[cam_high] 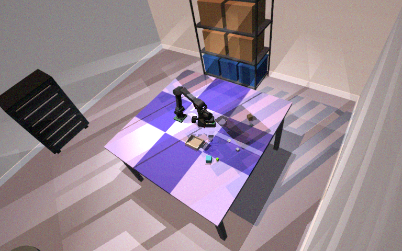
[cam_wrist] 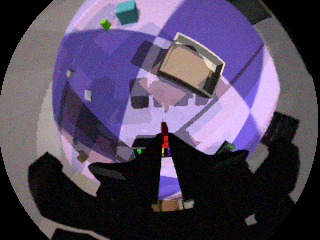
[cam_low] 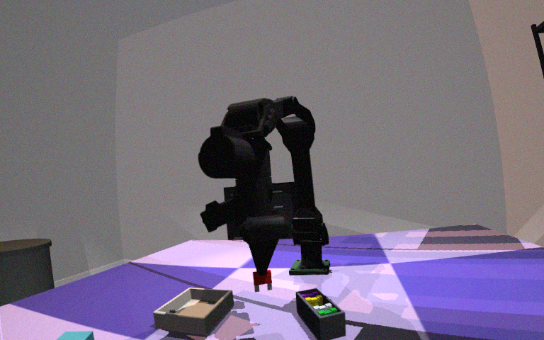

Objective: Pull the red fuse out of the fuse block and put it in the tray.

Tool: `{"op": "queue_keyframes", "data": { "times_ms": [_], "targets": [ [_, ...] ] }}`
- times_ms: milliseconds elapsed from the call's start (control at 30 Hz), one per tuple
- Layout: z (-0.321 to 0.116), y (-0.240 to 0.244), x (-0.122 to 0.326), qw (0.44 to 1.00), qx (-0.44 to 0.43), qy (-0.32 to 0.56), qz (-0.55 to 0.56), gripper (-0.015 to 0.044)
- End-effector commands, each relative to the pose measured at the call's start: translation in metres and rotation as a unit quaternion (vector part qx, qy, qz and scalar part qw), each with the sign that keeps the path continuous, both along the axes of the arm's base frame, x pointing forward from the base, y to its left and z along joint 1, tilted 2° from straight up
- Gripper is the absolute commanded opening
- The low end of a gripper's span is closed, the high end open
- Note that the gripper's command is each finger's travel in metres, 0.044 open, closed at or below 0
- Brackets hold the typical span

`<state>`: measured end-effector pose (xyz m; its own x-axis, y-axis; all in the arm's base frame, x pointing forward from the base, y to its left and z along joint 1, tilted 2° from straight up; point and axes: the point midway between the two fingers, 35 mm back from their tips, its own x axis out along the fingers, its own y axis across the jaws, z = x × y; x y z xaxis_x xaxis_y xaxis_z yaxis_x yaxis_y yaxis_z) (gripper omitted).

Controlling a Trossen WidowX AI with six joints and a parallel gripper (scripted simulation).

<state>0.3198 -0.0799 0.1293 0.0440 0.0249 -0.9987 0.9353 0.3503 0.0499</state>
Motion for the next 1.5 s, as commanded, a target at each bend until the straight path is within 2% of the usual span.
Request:
{"op": "queue_keyframes", "data": {
  "times_ms": [0, 700, 1467],
  "targets": [
    [0.001, -0.022, 0.0, 1.0, 0.0, -0.002, 0.002, 0.0],
    [-0.004, -0.139, -0.035, 1.0, -0.005, 0.0, 0.002, 0.0],
    [-0.035, -0.14, -0.034, 1.0, -0.005, 0.0, 0.002, 0.0]
  ]
}}
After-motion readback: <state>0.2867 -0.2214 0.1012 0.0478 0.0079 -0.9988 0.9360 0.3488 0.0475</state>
